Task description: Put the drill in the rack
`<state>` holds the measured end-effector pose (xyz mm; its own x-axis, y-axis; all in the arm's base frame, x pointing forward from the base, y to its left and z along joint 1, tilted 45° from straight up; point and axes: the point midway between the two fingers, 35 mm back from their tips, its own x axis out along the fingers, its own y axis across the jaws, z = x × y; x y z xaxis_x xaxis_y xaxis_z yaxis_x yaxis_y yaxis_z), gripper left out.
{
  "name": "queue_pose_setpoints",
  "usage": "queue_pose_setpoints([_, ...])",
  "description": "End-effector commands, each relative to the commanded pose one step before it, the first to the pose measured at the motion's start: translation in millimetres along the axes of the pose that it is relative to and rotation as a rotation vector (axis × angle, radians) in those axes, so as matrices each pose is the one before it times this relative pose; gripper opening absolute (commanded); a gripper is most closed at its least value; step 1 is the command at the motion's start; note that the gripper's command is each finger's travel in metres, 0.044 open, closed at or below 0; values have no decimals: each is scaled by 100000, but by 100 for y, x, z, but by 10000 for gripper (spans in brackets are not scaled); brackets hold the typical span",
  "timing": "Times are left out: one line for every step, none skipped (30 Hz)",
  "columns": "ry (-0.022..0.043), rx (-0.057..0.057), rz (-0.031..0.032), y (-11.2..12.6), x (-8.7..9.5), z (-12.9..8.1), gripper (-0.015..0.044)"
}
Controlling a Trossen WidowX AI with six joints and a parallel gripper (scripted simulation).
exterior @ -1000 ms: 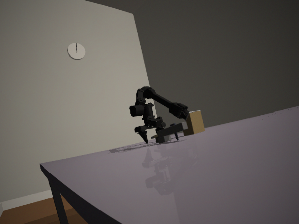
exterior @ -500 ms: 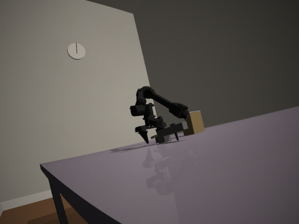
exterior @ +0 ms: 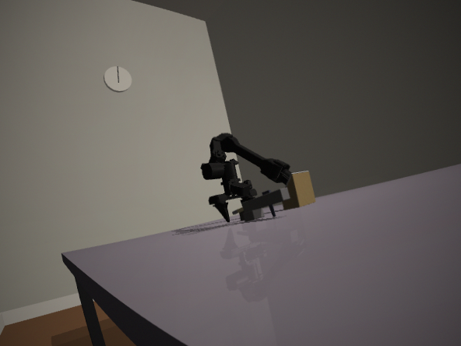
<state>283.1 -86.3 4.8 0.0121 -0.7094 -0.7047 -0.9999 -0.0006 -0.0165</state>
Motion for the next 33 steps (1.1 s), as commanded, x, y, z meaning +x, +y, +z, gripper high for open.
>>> queue_pose_setpoints([-396, 67, 533, 117, 165, 255, 440])
queue_pose_setpoints([0, 0, 0, 3, 9, 15, 440])
queue_pose_setpoints([0, 0, 0, 3, 8, 14, 440])
queue_pose_setpoints([0, 0, 0, 3, 8, 14, 440])
queue_pose_setpoints([0, 0, 0, 3, 8, 13, 440])
queue_pose_setpoints([0, 0, 0, 3, 7, 12, 440])
queue_pose_setpoints([0, 0, 0, 3, 7, 11, 440])
queue_pose_setpoints([0, 0, 0, 3, 6, 10, 440])
queue_pose_setpoints([0, 0, 0, 3, 6, 10, 440])
queue_pose_setpoints([0, 0, 0, 5, 9, 15, 440])
queue_pose_setpoints([0, 0, 0, 3, 5, 9, 440])
queue_pose_setpoints([0, 0, 0, 0, 0, 0, 440])
queue_pose_setpoints([0, 0, 0, 3, 4, 7, 440])
queue_pose_setpoints([0, 0, 0, 3, 4, 7, 440])
queue_pose_setpoints([0, 0, 0, 5, 8, 12, 440])
queue_pose_setpoints([0, 0, 0, 0, 0, 0, 440])
queue_pose_setpoints([0, 0, 0, 5, 7, 10, 440])
queue_pose_setpoints([0, 0, 0, 0, 0, 0, 440])
queue_pose_setpoints([0, 0, 0, 4, 6, 9, 440])
queue_pose_setpoints([0, 0, 0, 0, 0, 0, 440])
queue_pose_setpoints([0, 0, 0, 0, 0, 0, 440])
queue_pose_setpoints([0, 0, 0, 5, 6, 9, 440])
queue_pose_setpoints([0, 0, 0, 0, 0, 0, 440])
queue_pose_setpoints([0, 0, 0, 0, 0, 0, 440])
queue_pose_setpoints([0, 0, 0, 0, 0, 0, 440])
queue_pose_setpoints([0, 0, 0, 5, 6, 8, 440])
queue_pose_setpoints([436, 64, -692, -188, -162, -223, 414])
queue_pose_setpoints([0, 0, 0, 0, 0, 0, 387])
queue_pose_setpoints([0, 0, 0, 0, 0, 0, 361])
queue_pose_setpoints([0, 0, 0, 0, 0, 0, 335])
queue_pose_setpoints([0, 0, 0, 0, 0, 0, 309])
queue_pose_setpoints([0, 0, 0, 0, 0, 0, 282])
queue_pose_setpoints([0, 0, 0, 0, 0, 0, 256])
